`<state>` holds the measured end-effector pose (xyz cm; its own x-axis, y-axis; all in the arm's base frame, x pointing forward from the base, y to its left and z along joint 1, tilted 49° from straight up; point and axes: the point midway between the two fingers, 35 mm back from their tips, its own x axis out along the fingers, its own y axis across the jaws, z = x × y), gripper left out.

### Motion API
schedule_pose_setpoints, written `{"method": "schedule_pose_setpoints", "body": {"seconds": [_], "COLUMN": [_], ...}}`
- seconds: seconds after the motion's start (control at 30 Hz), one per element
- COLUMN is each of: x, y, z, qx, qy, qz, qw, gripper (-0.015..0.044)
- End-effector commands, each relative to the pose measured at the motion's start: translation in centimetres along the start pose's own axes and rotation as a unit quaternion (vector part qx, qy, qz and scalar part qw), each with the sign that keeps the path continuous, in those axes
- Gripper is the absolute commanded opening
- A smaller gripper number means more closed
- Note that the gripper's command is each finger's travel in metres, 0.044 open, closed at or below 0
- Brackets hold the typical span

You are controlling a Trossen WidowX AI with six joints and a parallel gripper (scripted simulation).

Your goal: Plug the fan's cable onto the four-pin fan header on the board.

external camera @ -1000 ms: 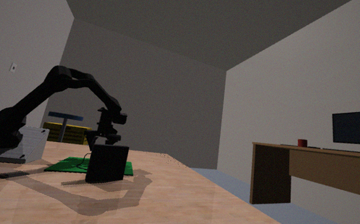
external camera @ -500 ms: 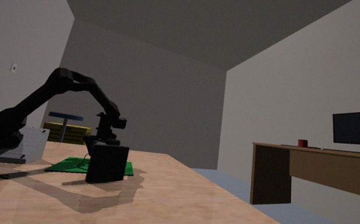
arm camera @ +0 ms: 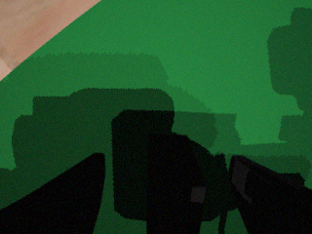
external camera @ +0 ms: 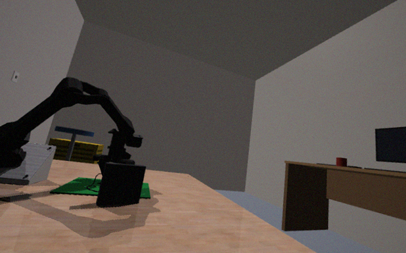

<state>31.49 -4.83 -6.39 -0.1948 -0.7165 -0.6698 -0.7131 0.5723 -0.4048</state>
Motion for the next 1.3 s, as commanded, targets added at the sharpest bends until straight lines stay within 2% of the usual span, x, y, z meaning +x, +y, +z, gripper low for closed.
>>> {"method": "schedule_pose_setpoints", "body": {"seconds": [0.0, 0.2, 0.3, 0.5, 0.67, 0.97, 1.27], "x": [0.0, 0.0, 0.0, -5.0, -4.9, -5.0, -5.0], "y": [0.0, 0.0, 0.0, 0.0, -0.1, -2.2, -4.4], "z": [0.0, 0.0, 0.0, 0.0, 0.0, -1.2, -2.5], "qx": [0.000, 0.000, 0.000, -0.004, -0.015, -0.164, -0.313], "qy": [0.000, 0.000, 0.000, 0.000, 0.000, -0.001, -0.001], "qz": [0.000, 0.000, 0.000, -0.002, -0.002, -0.002, -0.002], "qw": [1.000, 1.000, 1.000, 1.000, 1.000, 0.986, 0.950], "gripper": [0.0177, 0.0020, 0.0000, 0.0000, 0.0000, 0.0000, 0.0000]}}
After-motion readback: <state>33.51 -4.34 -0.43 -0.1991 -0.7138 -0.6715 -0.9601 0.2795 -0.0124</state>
